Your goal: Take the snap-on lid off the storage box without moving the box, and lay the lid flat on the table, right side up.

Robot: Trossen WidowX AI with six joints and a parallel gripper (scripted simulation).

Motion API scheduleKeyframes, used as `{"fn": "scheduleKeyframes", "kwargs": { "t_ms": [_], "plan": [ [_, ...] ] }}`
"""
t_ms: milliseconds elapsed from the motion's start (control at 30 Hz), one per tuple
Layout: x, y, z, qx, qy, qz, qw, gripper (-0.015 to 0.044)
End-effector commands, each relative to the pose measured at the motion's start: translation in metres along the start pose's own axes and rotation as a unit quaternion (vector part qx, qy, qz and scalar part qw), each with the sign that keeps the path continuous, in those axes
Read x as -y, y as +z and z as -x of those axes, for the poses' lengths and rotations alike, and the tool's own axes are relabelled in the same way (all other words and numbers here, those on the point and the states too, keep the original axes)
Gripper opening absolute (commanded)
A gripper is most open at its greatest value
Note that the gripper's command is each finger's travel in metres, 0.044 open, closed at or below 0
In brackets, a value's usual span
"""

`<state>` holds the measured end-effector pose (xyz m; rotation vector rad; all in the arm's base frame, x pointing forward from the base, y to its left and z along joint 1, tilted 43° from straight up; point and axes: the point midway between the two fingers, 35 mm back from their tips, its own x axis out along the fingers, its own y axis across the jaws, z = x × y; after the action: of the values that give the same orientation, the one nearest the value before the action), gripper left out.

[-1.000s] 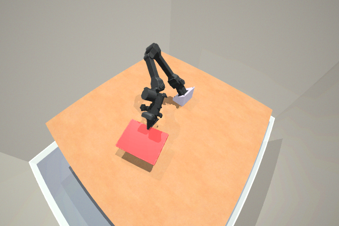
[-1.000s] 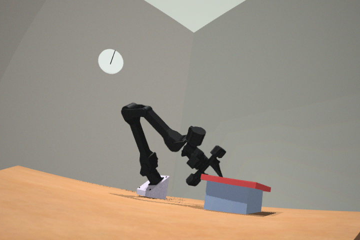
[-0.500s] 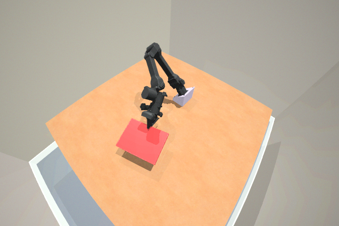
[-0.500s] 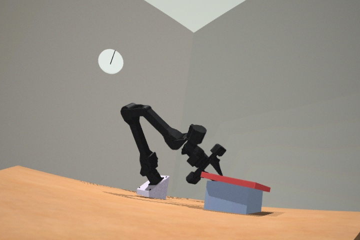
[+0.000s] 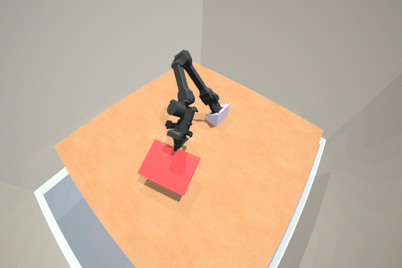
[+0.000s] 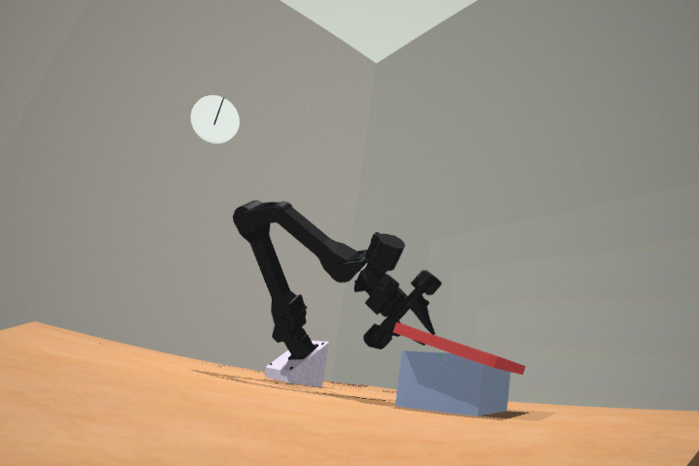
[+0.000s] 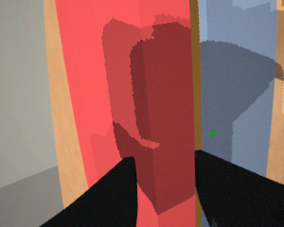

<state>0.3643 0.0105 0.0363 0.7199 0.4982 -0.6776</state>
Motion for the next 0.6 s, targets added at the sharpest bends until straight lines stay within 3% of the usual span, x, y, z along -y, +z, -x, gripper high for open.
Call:
{"fn": "scheduleKeyframes", "kwargs": {
  "t_ms": [0,567],
  "plan": [
    [-0.011,0.001,0.003,0.002,0.005,-0.003,1.000,0.0000],
    [-0.034,0.001,0.011,0.001,0.006,-0.004,1.000,0.0000]
  ]
}}
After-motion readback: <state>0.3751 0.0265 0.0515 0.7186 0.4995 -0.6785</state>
